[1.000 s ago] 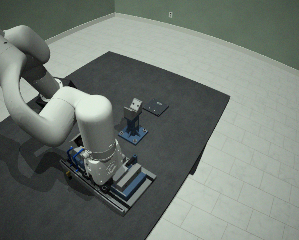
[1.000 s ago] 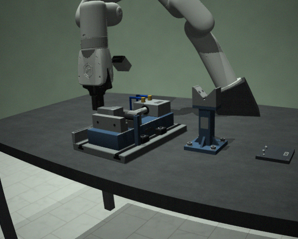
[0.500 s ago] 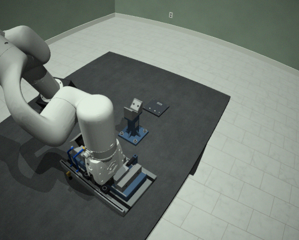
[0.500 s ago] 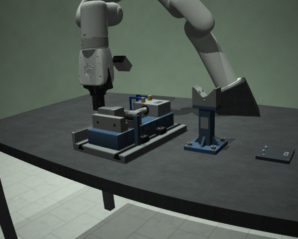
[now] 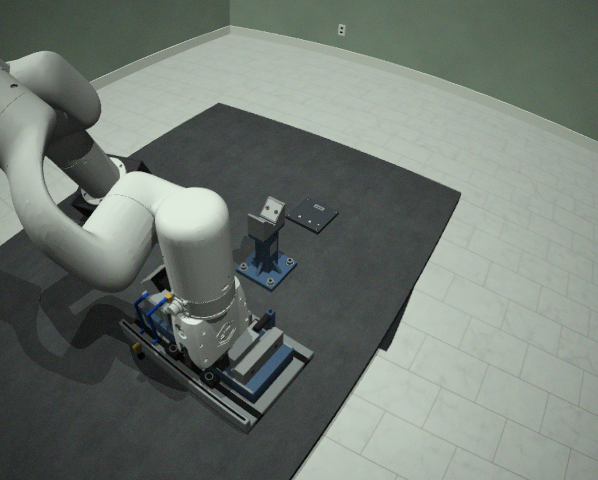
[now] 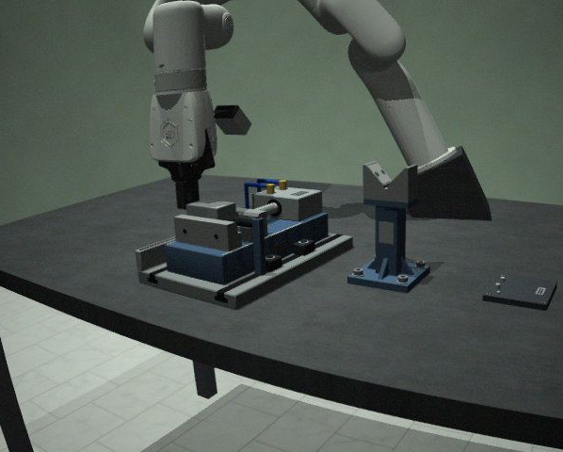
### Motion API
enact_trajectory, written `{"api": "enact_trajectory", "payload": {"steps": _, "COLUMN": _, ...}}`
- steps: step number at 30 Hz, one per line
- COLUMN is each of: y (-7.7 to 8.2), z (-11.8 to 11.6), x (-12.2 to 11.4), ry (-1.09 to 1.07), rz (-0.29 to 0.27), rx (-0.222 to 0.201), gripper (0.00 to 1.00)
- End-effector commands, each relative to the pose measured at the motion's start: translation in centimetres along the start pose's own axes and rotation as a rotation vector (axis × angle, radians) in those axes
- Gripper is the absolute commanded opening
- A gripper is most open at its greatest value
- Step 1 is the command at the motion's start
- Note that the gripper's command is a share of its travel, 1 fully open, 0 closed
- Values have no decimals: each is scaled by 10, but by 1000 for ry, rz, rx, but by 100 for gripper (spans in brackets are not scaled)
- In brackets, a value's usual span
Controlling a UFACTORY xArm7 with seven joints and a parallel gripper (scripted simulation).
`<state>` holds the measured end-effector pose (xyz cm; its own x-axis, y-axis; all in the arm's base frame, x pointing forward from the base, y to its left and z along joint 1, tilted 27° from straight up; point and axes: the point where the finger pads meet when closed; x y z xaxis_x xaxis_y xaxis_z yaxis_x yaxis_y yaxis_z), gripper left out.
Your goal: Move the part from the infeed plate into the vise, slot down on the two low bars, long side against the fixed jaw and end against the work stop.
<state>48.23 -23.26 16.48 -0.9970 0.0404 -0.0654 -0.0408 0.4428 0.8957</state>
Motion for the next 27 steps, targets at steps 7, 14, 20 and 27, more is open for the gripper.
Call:
{"api": "enact_trajectory", "payload": {"steps": 7, "y": 2, "z": 2, "x": -2, "ry": 1, "rz": -4, "rx": 1, "gripper": 0}}
{"api": "enact_trajectory", "payload": {"steps": 14, "y": 2, "z": 4, "x": -2, "ry": 1, "rz": -4, "rx": 1, "gripper": 0}}
{"api": "enact_trajectory", "payload": {"steps": 20, "y": 2, "z": 6, "x": -2, "ry": 1, "rz": -4, "rx": 1, "gripper": 0}}
{"api": "enact_trajectory", "payload": {"steps": 27, "y": 2, "z": 8, "x": -3, "ry": 1, "rz": -4, "rx": 1, "gripper": 0}}
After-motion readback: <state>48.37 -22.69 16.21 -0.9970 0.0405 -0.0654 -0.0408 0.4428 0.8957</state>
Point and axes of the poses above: the point where the finger pads meet when closed, its own y axis back along the fingers, its own z axis across the jaws, x = y × z, and after that the axes turned 9 degrees about y, right-handed
